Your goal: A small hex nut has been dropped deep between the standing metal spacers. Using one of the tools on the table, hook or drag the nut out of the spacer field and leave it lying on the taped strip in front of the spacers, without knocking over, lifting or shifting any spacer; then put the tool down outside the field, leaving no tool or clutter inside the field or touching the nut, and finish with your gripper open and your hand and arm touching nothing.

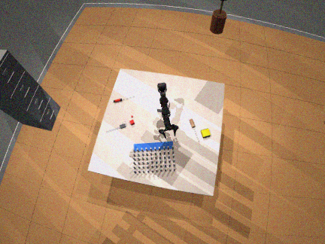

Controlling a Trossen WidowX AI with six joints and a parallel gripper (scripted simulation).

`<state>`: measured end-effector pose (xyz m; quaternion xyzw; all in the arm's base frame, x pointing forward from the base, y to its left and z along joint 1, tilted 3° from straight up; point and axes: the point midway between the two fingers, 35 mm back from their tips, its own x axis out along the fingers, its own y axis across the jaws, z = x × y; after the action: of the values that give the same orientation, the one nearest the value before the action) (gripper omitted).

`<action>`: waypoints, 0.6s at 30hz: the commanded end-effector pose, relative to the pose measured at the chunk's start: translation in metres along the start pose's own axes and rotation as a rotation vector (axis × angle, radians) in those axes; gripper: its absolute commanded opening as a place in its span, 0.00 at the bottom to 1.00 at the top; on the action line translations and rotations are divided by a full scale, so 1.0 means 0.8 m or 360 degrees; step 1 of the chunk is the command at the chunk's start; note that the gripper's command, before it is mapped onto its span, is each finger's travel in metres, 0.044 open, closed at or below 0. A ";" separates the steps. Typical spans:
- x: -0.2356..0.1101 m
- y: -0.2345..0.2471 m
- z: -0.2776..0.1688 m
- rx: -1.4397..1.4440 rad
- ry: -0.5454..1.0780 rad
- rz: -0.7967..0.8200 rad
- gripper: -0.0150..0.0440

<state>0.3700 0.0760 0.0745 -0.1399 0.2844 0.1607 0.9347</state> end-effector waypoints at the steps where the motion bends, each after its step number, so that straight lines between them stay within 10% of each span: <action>1: 0.002 0.089 0.018 -0.0874 0.0117 0.0217 1.00; 18: -0.053 0.257 0.010 -0.2917 0.0107 0.0728 1.00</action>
<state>0.3045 0.2109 0.0632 -0.6168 0.2059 0.4268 0.6285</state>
